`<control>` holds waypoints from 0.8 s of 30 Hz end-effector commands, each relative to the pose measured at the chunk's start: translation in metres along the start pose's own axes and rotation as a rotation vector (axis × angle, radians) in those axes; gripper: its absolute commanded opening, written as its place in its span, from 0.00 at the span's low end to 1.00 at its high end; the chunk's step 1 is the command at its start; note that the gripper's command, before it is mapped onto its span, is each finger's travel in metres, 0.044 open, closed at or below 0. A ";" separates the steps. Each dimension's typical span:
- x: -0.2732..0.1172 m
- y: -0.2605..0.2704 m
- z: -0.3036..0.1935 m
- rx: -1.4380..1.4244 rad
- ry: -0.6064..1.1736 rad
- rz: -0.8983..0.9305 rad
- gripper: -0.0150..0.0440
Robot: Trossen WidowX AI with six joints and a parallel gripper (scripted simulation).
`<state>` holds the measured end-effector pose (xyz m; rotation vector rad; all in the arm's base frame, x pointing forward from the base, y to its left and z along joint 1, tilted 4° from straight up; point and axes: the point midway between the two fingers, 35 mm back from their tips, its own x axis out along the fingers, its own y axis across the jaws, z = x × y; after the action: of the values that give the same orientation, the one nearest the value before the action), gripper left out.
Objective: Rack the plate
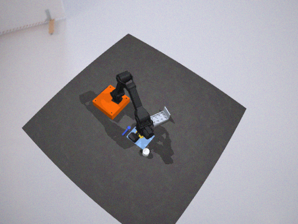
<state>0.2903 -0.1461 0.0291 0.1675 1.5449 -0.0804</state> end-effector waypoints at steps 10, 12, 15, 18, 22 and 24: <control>-0.057 -0.002 0.007 -0.001 0.006 0.002 0.25; -0.065 -0.002 0.008 -0.001 0.007 0.002 0.25; -0.077 -0.002 0.009 0.000 0.010 0.001 0.25; -0.089 -0.002 0.009 0.001 0.012 0.001 0.25; -0.104 -0.002 0.010 0.003 0.014 0.000 0.25; -0.111 -0.002 0.010 0.004 0.015 -0.001 0.25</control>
<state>0.2971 -0.1544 0.1281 0.1781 1.5583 -0.0811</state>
